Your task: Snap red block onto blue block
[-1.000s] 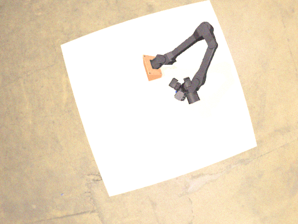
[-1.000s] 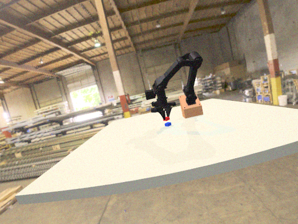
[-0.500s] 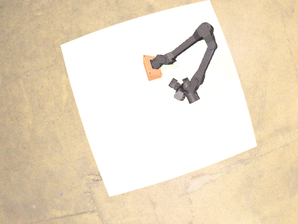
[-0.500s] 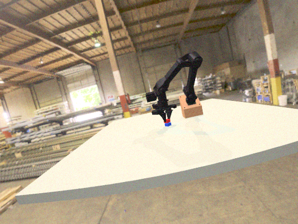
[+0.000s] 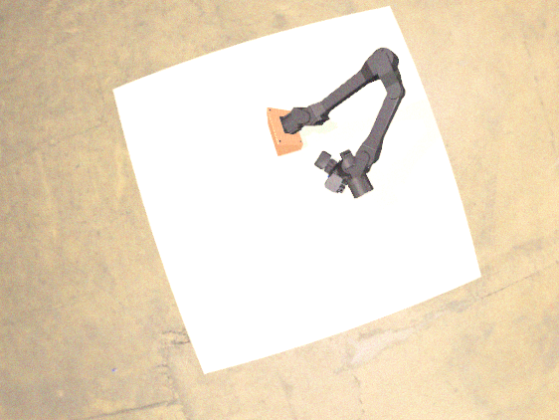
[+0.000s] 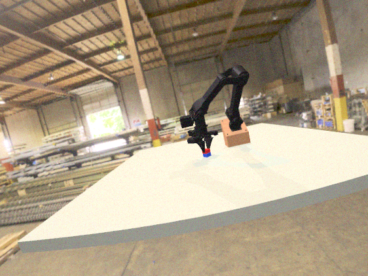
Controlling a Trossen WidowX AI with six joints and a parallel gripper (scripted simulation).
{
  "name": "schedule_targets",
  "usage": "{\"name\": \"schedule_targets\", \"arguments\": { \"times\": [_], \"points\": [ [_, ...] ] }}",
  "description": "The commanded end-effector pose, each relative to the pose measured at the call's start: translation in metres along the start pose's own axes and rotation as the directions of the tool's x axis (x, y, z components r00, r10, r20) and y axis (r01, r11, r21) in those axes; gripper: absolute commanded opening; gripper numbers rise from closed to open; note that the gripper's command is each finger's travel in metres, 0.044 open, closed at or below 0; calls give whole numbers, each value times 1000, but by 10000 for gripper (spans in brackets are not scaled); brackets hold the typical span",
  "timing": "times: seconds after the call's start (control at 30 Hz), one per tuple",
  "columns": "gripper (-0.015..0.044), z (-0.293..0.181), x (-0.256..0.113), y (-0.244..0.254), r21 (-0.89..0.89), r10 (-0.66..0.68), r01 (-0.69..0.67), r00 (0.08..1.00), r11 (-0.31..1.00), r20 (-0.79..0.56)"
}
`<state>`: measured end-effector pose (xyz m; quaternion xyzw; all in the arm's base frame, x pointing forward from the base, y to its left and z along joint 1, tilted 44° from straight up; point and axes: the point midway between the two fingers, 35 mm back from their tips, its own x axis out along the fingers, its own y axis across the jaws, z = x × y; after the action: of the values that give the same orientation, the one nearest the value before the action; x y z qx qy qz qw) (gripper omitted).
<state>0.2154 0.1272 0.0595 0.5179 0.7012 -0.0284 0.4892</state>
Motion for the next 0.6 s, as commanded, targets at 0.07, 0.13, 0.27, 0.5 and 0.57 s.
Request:
{"name": "schedule_targets", "arguments": {
  "times": [0.07,0.13,0.27,0.5,0.57],
  "points": [
    [0,0,1,-1,4,-1,1,1000,1000,0],
    [0,0,3,-1,4,-1,1,1000,1000,0],
    [0,0,1,0,2,1,-1,1000,1000,0],
    [52,0,1,0,2,1,-1,1000,1000,0],
    [105,0,1,0,2,1,-1,1000,1000,0]
  ]
}}
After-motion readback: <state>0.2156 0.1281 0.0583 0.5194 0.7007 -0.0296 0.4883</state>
